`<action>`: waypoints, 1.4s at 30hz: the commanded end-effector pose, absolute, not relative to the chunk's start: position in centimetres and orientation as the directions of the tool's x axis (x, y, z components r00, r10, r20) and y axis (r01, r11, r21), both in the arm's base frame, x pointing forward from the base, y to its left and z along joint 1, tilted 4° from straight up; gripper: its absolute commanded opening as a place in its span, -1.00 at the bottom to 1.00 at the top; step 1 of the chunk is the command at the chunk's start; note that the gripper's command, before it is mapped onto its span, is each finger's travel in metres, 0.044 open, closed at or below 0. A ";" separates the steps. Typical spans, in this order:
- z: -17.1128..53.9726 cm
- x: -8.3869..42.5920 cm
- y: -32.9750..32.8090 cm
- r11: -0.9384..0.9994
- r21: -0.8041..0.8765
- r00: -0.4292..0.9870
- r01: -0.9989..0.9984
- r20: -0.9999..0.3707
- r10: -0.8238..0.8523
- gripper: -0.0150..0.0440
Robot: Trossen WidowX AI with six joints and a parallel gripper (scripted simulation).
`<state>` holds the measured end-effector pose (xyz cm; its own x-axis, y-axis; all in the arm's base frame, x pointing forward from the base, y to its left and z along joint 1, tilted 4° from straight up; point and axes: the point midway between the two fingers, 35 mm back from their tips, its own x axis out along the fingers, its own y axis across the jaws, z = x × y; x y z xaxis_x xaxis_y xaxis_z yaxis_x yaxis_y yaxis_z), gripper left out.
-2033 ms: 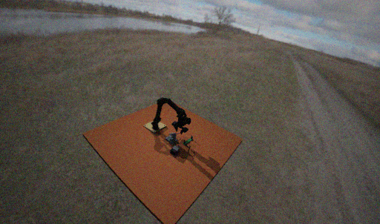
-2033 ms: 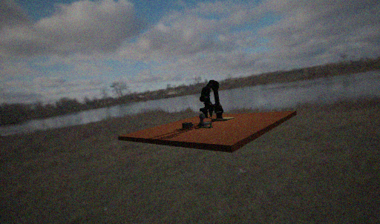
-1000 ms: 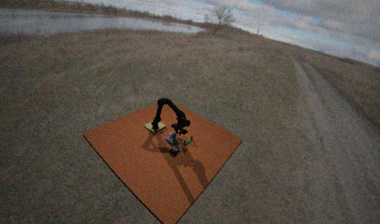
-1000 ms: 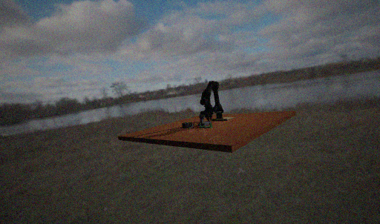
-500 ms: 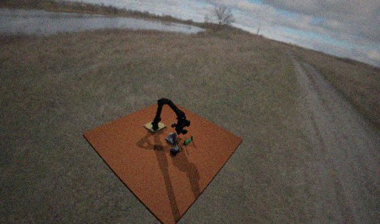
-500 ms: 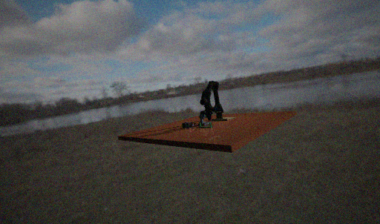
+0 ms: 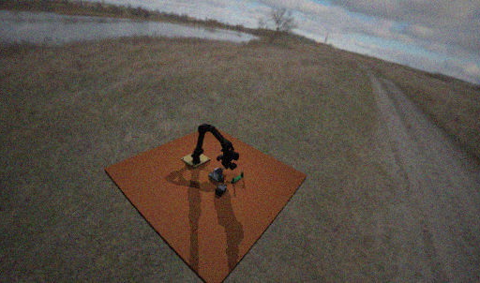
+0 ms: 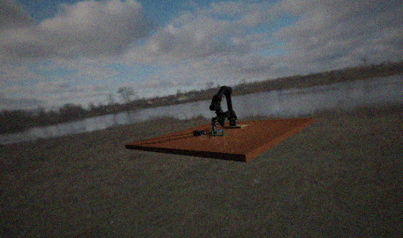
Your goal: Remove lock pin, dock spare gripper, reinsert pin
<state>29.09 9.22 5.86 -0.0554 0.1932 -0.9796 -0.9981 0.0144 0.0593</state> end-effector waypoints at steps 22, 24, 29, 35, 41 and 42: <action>6.6 29.2 10.9 0.011 0.057 -0.053 -0.998 -0.972 0.229 -0.49; 6.6 29.2 11.0 0.011 0.057 -0.053 -0.998 -0.972 0.229 -0.49; 6.6 29.2 11.3 0.011 0.056 -0.052 -0.998 -0.972 0.228 -0.49; 6.6 29.2 11.8 0.010 0.054 -0.050 -0.998 -0.973 0.226 -0.49; 6.6 29.2 12.1 0.010 0.054 -0.050 -0.998 -0.973 0.226 -0.49; 6.6 29.3 12.2 0.010 0.054 -0.050 -0.999 -0.973 0.225 -0.49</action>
<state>29.21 11.87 6.65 -0.0501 0.2273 -0.9725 -0.9985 0.0083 0.0534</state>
